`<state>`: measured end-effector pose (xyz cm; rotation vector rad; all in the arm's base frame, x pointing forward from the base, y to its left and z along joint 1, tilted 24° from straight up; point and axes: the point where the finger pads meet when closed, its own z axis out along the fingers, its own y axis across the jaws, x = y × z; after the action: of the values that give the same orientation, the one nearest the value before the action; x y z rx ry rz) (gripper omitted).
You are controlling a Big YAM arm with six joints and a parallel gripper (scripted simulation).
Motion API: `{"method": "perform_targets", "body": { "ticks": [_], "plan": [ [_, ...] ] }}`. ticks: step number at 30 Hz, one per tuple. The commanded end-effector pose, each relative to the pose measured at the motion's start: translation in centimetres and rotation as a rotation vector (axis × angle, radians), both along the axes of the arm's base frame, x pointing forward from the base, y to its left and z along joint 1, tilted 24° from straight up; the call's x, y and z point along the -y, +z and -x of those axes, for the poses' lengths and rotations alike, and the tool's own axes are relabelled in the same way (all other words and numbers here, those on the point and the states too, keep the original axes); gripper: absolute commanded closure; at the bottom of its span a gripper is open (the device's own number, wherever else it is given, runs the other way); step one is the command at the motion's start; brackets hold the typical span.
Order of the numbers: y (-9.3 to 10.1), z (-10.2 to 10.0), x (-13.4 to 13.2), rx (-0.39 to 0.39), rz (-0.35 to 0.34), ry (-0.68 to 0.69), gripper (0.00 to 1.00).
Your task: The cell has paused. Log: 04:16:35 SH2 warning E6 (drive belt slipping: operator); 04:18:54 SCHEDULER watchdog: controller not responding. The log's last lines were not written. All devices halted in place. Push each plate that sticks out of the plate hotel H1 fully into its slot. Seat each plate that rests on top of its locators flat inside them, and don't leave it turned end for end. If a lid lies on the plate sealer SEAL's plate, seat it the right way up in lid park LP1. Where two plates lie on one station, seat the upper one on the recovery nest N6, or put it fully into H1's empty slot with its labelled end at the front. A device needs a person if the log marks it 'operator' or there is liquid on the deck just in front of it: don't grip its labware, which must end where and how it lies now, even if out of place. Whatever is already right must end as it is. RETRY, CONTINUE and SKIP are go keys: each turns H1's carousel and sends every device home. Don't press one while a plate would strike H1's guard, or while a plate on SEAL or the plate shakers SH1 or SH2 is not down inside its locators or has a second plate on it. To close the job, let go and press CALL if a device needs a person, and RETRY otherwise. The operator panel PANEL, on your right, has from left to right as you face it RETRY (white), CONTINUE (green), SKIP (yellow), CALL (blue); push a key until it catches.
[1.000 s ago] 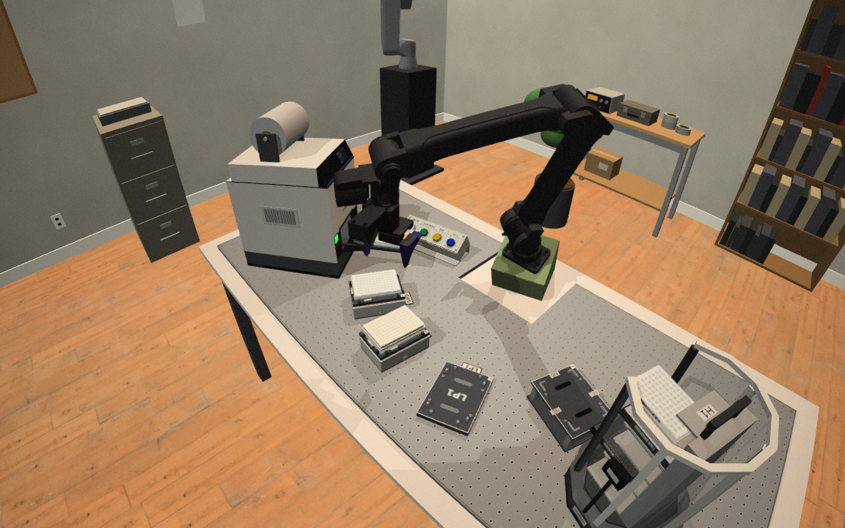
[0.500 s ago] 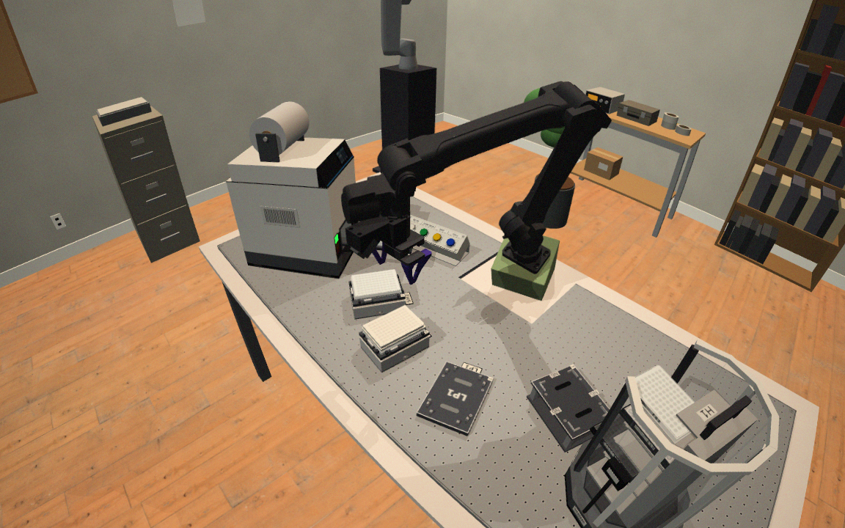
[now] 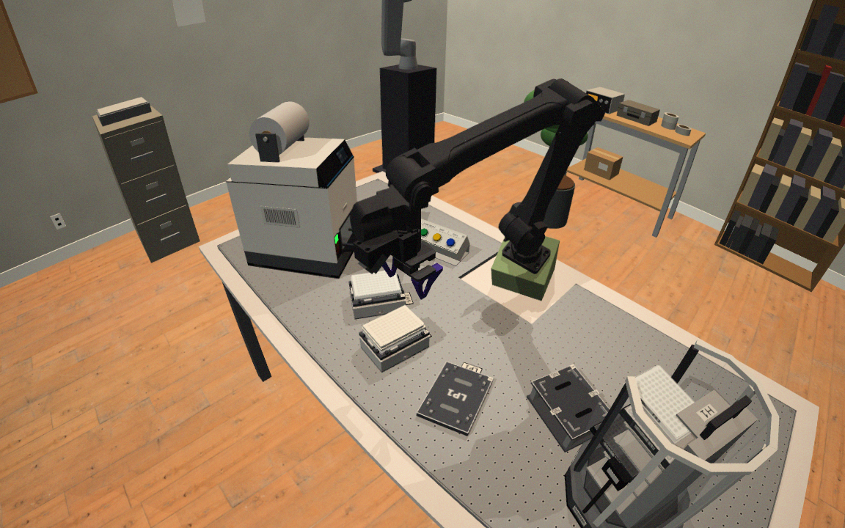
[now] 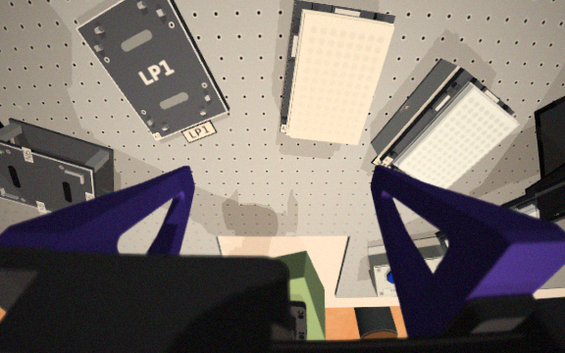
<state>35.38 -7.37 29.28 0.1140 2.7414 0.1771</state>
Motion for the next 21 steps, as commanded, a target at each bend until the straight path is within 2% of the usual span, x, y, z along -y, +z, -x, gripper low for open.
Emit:
{"method": "perform_targets", "body": {
  "ticks": [1, 16, 21],
  "plan": [
    [3.35, -1.65, -0.10, 0.076, 0.015, -0.027, 0.00],
    [3.37, -1.54, 0.31, 0.112, 0.167, 0.297, 0.00],
    [3.37, -1.53, 0.32, 0.118, 0.196, 0.360, 0.00]
  ]
}}
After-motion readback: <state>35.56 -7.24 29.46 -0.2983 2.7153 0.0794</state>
